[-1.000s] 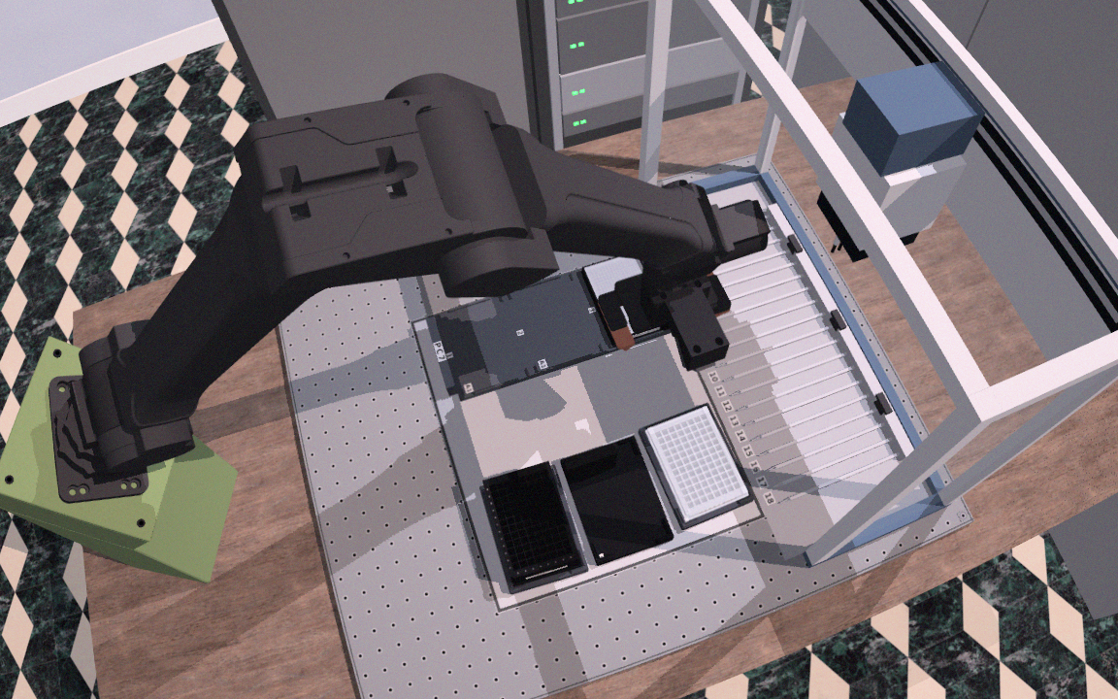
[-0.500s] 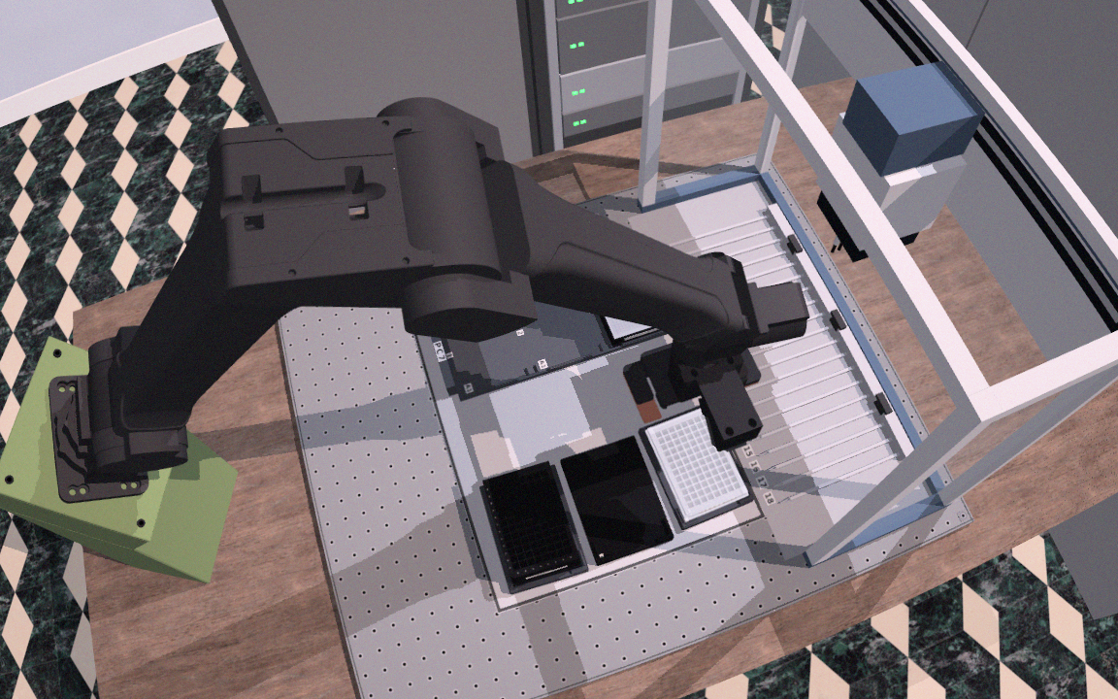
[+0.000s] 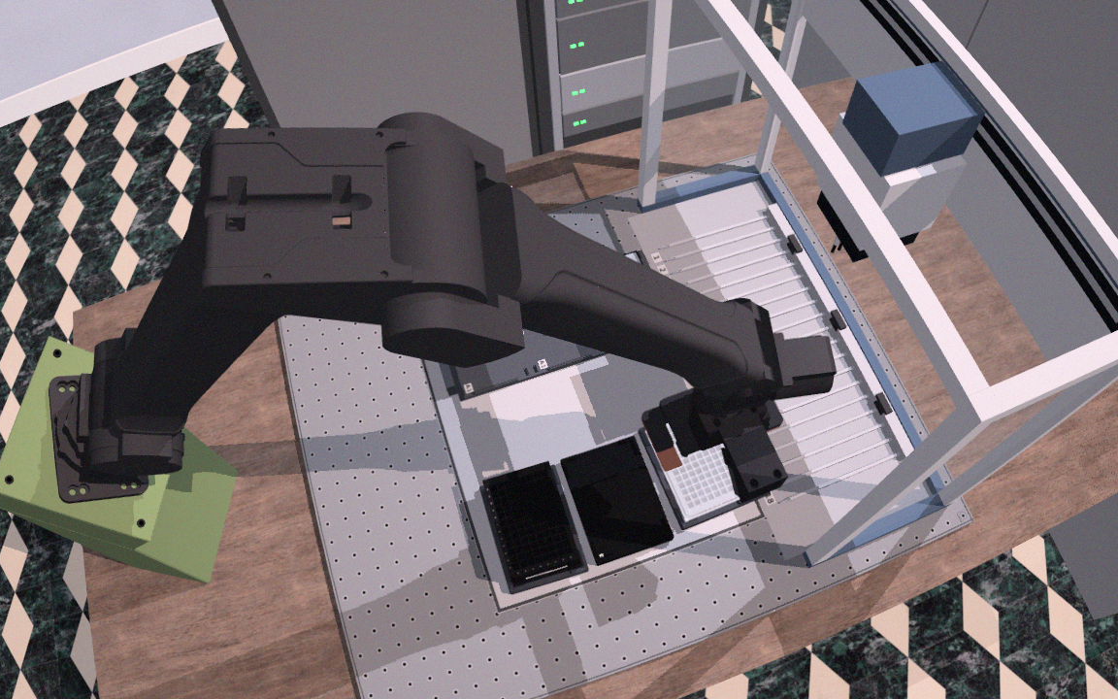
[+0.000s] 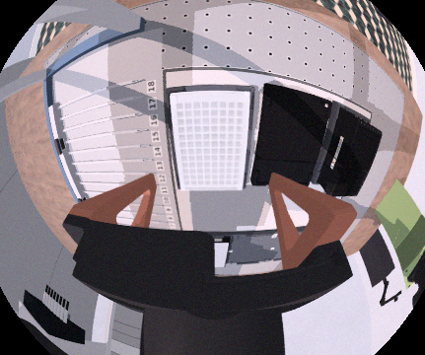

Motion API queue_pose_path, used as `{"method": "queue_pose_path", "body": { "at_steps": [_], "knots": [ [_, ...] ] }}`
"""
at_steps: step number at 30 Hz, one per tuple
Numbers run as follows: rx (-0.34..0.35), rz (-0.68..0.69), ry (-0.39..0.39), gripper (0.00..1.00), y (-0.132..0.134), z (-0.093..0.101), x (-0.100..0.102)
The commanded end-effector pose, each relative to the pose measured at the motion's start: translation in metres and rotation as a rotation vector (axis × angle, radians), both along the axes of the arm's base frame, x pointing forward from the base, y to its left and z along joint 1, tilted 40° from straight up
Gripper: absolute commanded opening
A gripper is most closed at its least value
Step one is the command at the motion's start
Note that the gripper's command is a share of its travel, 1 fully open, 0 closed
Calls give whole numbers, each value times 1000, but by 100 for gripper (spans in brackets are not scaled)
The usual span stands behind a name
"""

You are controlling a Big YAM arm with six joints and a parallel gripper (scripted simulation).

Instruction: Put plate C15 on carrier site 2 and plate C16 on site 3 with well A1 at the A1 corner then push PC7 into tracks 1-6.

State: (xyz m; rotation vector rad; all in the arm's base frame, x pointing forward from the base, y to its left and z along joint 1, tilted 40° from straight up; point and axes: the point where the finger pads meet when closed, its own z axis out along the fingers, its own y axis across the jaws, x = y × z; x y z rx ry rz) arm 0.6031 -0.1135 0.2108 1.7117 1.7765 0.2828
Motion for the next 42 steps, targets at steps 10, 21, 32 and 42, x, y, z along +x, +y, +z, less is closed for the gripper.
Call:
{"method": "queue_pose_path", "body": {
  "at_steps": [10, 21, 32, 42],
  "knots": [
    [-12, 24, -44, 100, -1, 1, 30],
    [-12, 11, -42, 100, -15, -18, 42],
    [-13, 14, -59, 100, -12, -6, 37],
    [-13, 12, -50, 100, -19, -24, 51]
  ]
}}
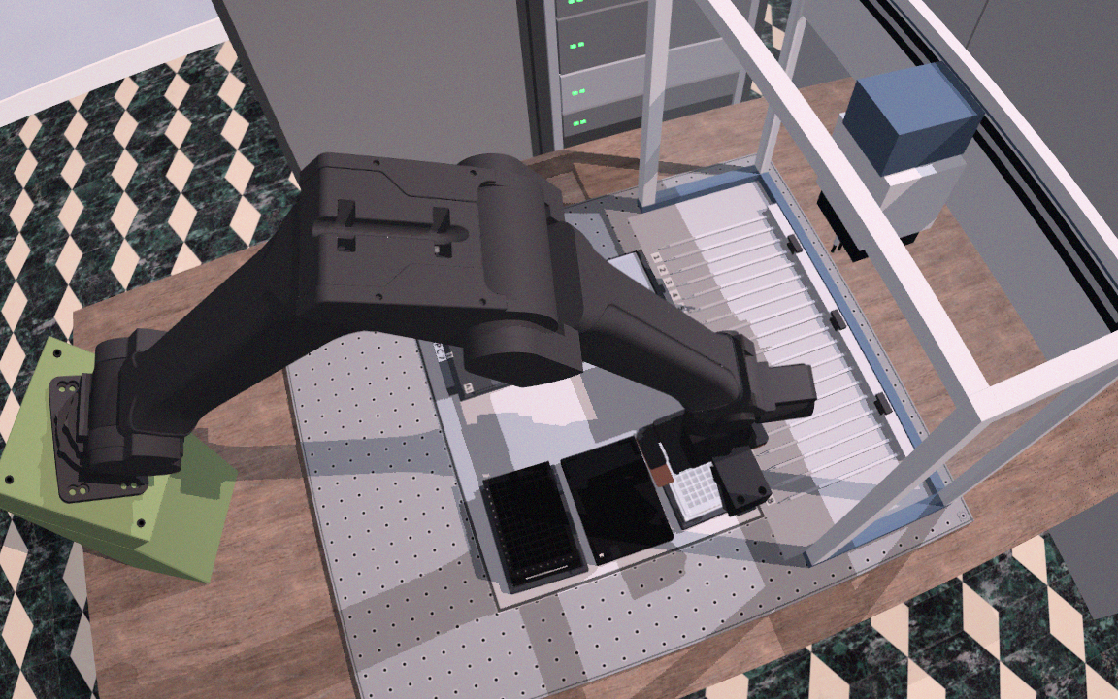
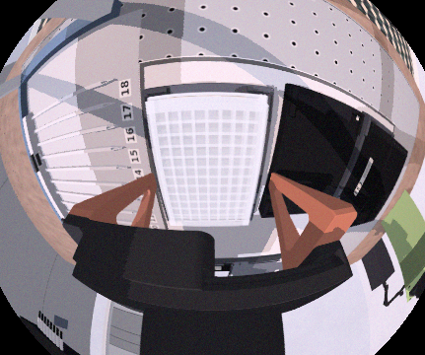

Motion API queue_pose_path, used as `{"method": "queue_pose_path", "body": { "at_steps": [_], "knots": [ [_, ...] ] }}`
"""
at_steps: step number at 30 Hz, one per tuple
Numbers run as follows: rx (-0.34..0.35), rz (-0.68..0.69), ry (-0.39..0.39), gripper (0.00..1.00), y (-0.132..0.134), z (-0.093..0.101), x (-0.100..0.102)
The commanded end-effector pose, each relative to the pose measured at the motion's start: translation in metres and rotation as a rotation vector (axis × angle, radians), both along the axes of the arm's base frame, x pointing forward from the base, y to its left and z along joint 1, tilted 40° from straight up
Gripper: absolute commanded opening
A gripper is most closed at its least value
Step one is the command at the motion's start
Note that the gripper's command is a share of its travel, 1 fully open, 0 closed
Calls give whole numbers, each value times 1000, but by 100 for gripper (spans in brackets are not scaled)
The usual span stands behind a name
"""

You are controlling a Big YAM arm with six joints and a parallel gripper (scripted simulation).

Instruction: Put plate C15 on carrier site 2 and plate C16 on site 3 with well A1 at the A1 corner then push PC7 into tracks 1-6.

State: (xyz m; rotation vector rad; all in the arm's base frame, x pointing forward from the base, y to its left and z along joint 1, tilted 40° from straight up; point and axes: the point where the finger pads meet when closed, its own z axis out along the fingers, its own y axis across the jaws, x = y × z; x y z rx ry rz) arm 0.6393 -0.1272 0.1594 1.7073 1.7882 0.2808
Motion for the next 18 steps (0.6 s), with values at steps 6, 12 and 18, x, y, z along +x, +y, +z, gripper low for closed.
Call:
{"method": "queue_pose_path", "body": {
  "at_steps": [6, 12, 18],
  "knots": [
    [-10, 1, -44, 100, -8, 15, 18],
    [-10, 2, -42, 100, -9, 11, 20],
    [-10, 5, -45, 100, -9, 7, 25]
  ]
}}
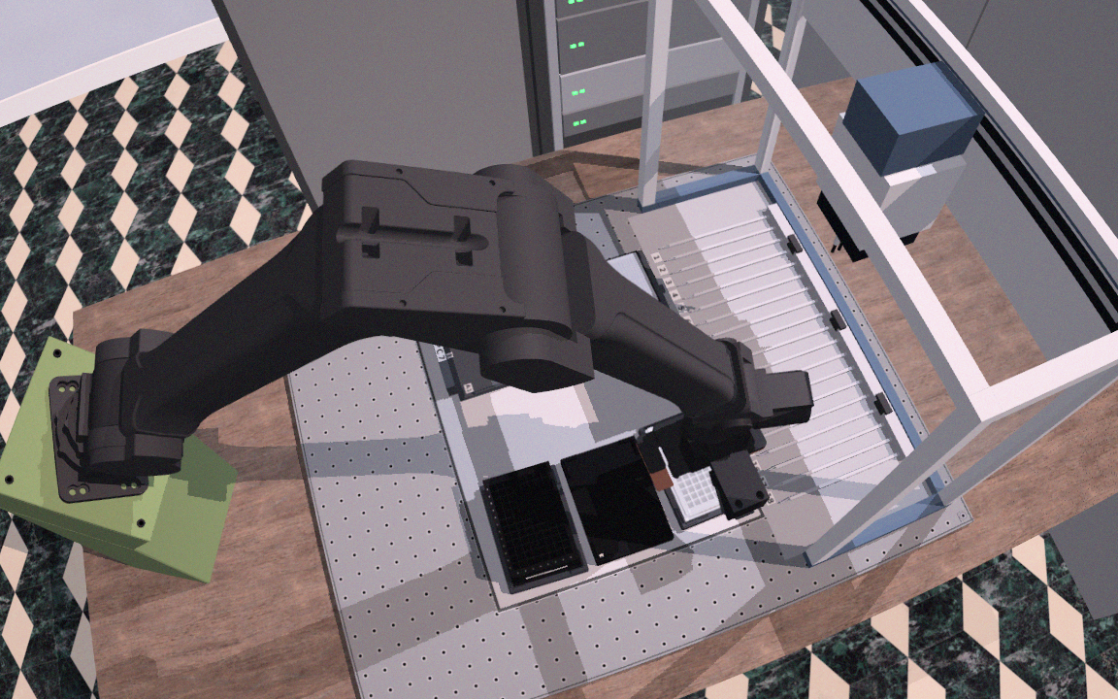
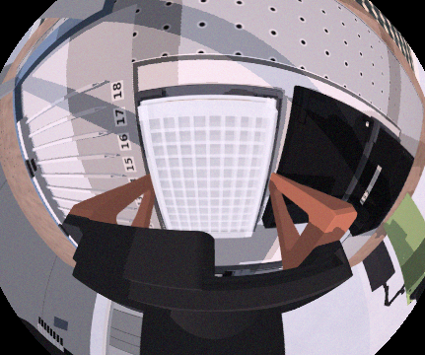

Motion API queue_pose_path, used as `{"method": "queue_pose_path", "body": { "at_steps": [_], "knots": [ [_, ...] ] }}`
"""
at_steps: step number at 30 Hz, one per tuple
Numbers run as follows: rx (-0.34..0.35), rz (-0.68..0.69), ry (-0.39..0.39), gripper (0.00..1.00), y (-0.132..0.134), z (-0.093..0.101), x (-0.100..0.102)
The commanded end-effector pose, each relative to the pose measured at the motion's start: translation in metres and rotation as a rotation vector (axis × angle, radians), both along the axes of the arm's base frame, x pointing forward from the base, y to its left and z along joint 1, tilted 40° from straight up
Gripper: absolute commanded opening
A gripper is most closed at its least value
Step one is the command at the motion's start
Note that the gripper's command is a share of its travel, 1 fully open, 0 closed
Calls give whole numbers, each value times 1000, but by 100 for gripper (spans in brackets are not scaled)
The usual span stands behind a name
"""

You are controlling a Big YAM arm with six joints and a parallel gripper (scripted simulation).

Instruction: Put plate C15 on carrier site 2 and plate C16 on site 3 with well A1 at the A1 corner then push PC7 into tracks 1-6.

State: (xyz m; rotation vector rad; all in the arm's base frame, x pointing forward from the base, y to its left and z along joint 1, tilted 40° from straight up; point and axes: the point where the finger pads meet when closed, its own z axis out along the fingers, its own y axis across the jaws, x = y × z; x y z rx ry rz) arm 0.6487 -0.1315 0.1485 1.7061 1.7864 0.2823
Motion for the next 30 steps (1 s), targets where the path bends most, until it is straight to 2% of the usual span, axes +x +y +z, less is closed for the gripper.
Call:
{"method": "queue_pose_path", "body": {
  "at_steps": [1, 2, 3, 13, 23, 24, 30],
  "knots": [
    [-12, 5, -56, 100, -3, 29, 14],
    [-12, 6, -60, 100, -3, 34, 12],
    [-7, 3, -39, 100, 0, 22, 8],
    [-10, 4, -42, 100, -4, 24, 14],
    [-7, 3, -39, 100, 0, 23, 9],
    [-9, 5, -46, 0, -1, 24, 7],
    [-7, 3, -39, 0, 0, 22, 8]
  ]
}}
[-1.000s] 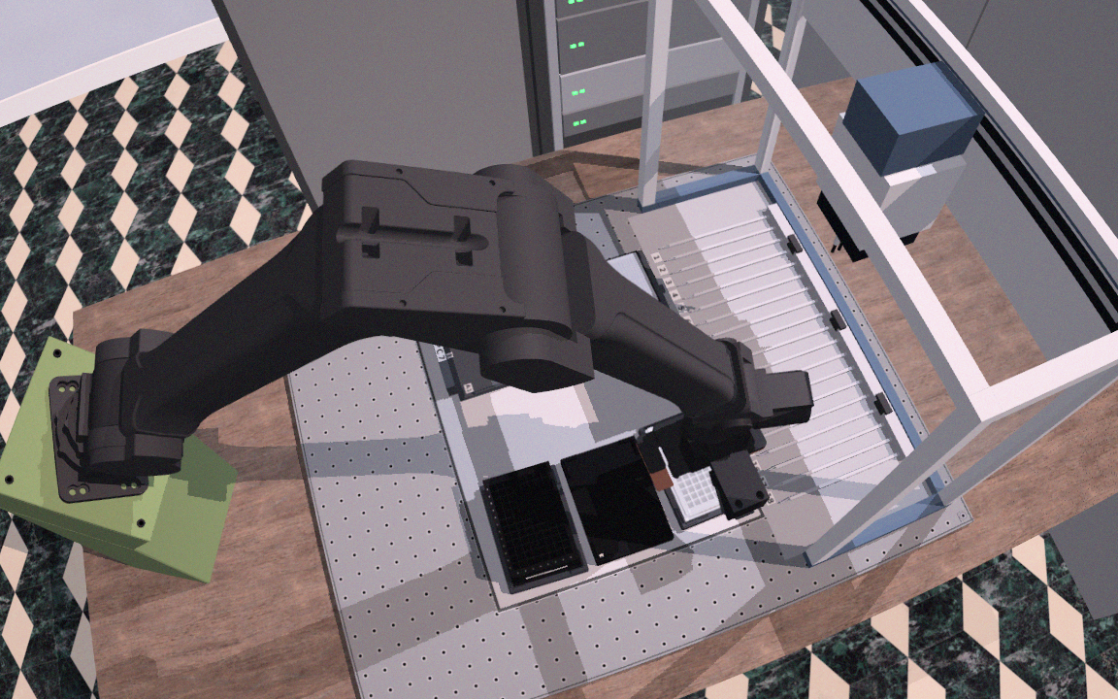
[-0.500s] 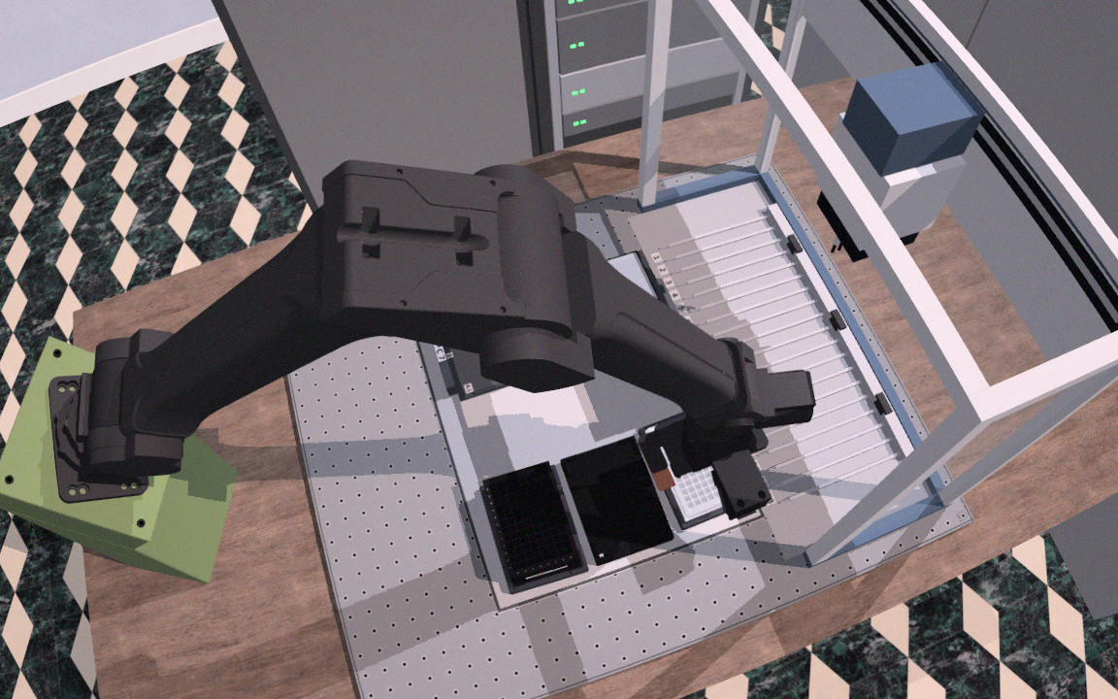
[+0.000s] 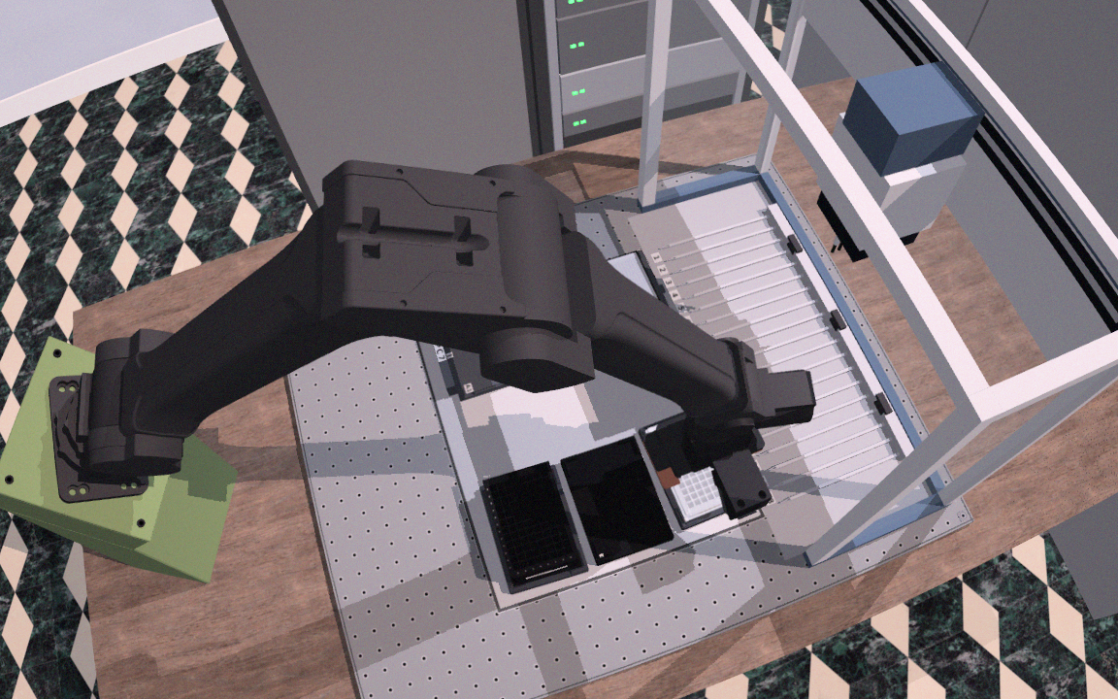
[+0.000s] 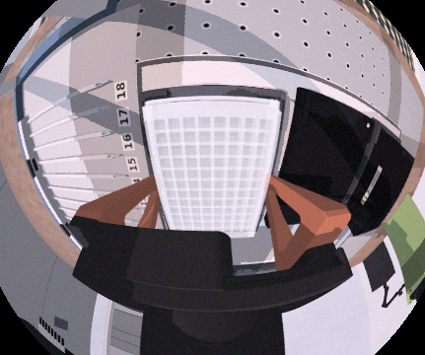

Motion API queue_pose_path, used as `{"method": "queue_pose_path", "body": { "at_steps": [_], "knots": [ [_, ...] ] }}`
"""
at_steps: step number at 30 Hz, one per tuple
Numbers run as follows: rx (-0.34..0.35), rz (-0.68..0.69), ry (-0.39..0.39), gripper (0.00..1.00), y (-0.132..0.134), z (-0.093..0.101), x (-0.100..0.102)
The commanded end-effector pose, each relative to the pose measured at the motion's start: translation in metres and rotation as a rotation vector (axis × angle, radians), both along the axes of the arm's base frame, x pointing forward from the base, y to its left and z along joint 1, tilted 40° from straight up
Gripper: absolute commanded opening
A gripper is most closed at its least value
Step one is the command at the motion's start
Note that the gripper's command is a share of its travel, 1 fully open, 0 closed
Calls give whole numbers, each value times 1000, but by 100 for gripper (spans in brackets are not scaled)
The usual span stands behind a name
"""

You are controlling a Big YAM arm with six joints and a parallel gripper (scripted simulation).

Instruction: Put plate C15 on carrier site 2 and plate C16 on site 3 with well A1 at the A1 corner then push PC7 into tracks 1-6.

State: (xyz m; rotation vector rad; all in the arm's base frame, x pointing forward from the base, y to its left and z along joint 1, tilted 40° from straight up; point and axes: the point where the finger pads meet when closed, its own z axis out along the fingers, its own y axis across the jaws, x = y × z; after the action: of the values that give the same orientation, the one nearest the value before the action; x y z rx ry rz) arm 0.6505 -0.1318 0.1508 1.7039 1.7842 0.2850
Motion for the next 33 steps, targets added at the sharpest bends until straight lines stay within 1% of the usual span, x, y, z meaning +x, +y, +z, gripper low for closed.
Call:
{"method": "queue_pose_path", "body": {
  "at_steps": [1, 19, 20, 21, 25, 27, 28, 33],
  "knots": [
    [-6, 3, -36, 0, 0, 20, 6],
    [-6, 3, -36, 0, 0, 20, 6],
    [-6, 6, -34, 0, 3, 26, -3],
    [-5, 8, -29, 0, 6, 27, -6],
    [-1, 8, -32, 0, 14, 35, -11],
    [-1, 8, -32, 0, 14, 35, -11],
    [-4, -3, -32, 0, 6, 38, -14],
    [-2, 7, -31, 0, 18, 47, -21]
  ]
}}
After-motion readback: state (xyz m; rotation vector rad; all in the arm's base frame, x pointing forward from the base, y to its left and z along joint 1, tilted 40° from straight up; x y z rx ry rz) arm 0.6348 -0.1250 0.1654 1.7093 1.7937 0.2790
